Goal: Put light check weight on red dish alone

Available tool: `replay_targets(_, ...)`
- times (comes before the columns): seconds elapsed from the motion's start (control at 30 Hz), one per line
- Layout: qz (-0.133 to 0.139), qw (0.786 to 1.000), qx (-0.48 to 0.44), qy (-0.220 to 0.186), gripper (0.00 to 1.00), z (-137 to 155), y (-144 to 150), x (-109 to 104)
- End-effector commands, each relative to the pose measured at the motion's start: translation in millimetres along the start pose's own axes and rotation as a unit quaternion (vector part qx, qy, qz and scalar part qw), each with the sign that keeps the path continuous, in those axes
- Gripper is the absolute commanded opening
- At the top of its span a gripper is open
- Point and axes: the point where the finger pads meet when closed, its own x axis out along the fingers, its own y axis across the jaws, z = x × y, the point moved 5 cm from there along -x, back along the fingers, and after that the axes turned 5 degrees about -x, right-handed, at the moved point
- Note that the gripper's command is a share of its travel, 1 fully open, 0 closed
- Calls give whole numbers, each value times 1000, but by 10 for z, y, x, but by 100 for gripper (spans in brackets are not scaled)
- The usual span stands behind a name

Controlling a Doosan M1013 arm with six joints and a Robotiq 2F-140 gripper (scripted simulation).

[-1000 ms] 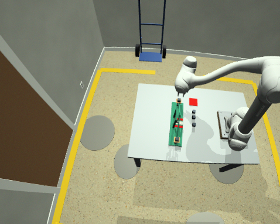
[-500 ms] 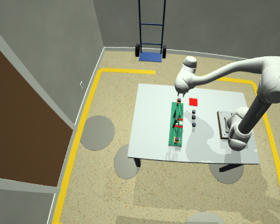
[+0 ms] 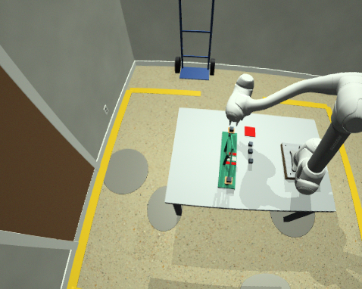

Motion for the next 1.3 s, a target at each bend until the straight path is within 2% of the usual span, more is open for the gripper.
replay_targets(0.0, 0, 1000, 0, 0, 35, 0, 0, 33)
replay_targets(0.7, 0, 1000, 0, 0, 35, 0, 0, 317)
replay_targets(1.27, 0, 1000, 0, 0, 35, 0, 0, 401)
